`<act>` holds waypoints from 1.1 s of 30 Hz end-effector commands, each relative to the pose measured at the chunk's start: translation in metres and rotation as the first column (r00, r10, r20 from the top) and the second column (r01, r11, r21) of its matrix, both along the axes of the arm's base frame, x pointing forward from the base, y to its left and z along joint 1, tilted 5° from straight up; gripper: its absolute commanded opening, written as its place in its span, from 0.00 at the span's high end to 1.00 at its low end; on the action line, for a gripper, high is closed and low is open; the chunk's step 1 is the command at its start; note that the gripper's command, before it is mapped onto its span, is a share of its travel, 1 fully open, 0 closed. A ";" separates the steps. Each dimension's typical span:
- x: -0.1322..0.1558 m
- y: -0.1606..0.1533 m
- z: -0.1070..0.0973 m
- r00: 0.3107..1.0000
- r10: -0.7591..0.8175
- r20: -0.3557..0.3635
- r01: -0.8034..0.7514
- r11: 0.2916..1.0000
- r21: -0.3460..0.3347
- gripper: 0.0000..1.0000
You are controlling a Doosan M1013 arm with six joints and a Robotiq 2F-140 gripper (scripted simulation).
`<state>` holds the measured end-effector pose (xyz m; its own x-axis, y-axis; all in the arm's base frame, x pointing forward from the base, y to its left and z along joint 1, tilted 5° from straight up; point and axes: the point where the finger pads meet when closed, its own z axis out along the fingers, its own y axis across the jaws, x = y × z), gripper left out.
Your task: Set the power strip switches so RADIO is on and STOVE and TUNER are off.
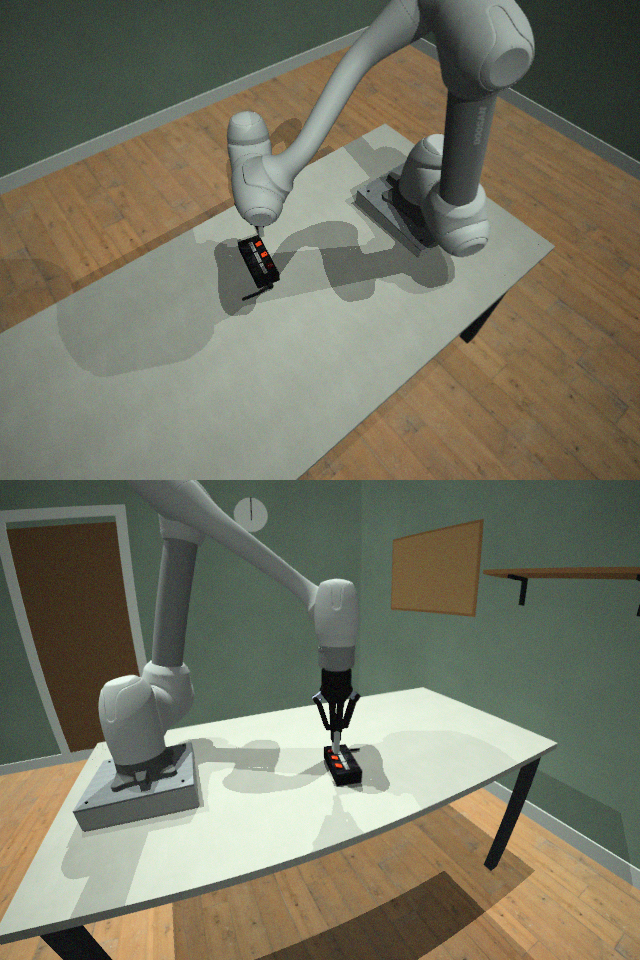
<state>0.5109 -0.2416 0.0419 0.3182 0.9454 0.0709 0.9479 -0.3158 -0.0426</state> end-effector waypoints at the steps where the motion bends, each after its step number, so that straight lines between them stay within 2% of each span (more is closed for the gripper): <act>1: 0.000 0.000 -0.002 1.000 0.000 0.000 0.000 1.000 0.000 1.00; 33: 0.000 0.001 -0.035 1.000 0.000 0.000 0.000 1.000 0.000 1.00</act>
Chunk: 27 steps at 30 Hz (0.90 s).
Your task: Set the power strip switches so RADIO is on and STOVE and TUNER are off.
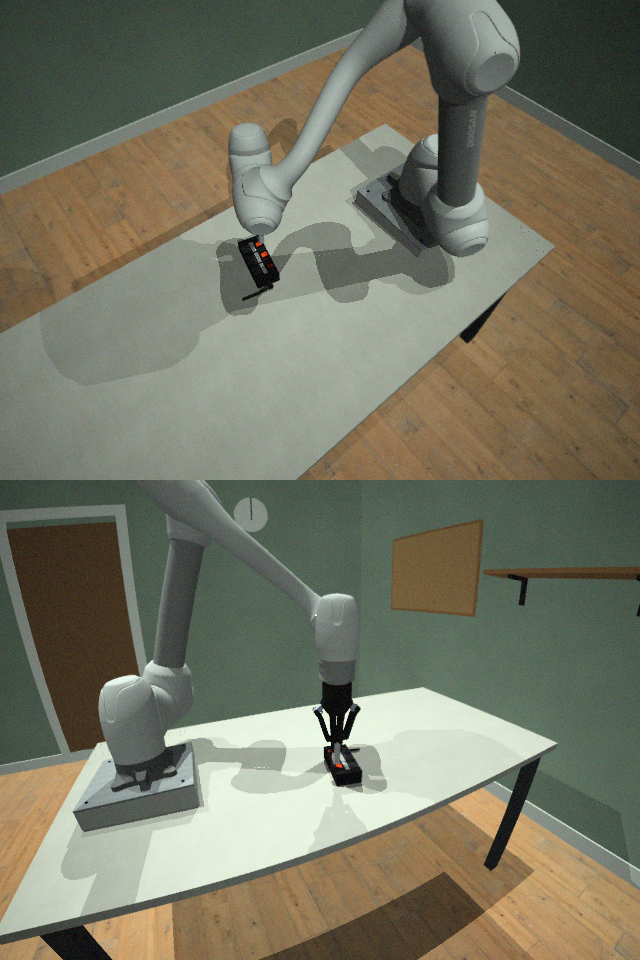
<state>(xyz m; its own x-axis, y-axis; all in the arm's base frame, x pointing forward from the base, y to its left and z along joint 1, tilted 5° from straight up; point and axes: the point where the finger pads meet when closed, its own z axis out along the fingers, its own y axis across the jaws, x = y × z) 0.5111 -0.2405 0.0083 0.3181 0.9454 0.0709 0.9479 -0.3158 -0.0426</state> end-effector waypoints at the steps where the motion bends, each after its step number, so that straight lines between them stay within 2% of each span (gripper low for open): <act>1: 0.000 0.000 -0.002 1.000 0.000 0.000 0.000 1.000 0.000 1.00; 27: 0.000 0.000 -0.005 1.000 0.000 0.000 0.000 1.000 0.000 1.00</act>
